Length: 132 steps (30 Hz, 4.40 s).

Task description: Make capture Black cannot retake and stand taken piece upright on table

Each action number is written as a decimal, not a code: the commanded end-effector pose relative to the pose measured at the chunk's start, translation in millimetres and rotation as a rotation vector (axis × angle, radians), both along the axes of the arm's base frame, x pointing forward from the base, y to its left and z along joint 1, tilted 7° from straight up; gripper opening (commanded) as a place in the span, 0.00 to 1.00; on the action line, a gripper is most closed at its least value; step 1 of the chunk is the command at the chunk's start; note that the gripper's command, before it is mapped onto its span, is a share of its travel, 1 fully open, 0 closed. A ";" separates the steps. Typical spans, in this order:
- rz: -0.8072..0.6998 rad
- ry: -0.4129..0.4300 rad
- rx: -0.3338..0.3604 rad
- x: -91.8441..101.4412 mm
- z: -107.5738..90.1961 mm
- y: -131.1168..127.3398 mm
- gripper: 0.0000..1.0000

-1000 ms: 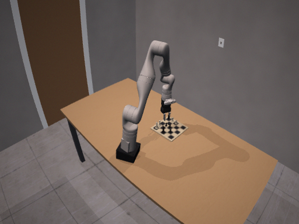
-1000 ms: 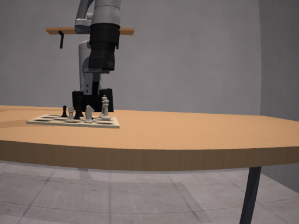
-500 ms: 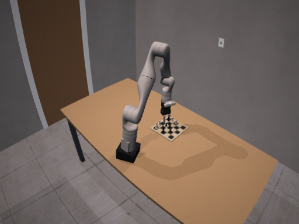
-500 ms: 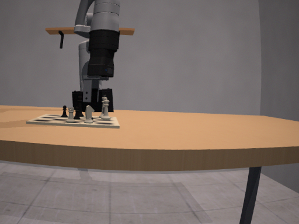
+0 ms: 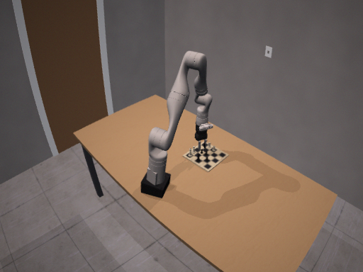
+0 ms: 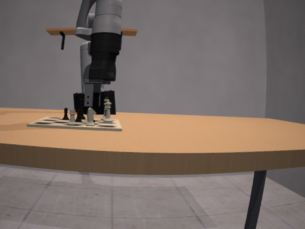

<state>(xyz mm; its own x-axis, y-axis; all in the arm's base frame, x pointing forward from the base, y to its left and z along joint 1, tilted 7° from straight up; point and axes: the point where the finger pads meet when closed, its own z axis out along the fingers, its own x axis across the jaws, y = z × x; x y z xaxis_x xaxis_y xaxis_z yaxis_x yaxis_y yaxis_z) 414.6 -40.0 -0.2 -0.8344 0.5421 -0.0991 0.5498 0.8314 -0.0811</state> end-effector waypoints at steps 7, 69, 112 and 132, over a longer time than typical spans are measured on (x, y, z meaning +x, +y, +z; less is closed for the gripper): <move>0.000 -0.001 0.000 0.5 0.5 0.1 0.68; 0.000 -0.001 0.000 1.2 0.5 0.2 0.68; 0.000 -0.001 0.000 2.5 -31.8 -3.8 0.68; 0.000 -0.001 0.000 2.5 -32.5 -3.8 0.68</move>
<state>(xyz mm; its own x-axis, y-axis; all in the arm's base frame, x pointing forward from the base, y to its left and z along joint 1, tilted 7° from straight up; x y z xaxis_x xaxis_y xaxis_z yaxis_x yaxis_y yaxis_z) 416.4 -44.0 -33.2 -0.8344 0.5422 -0.0989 0.5498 0.8313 -0.0813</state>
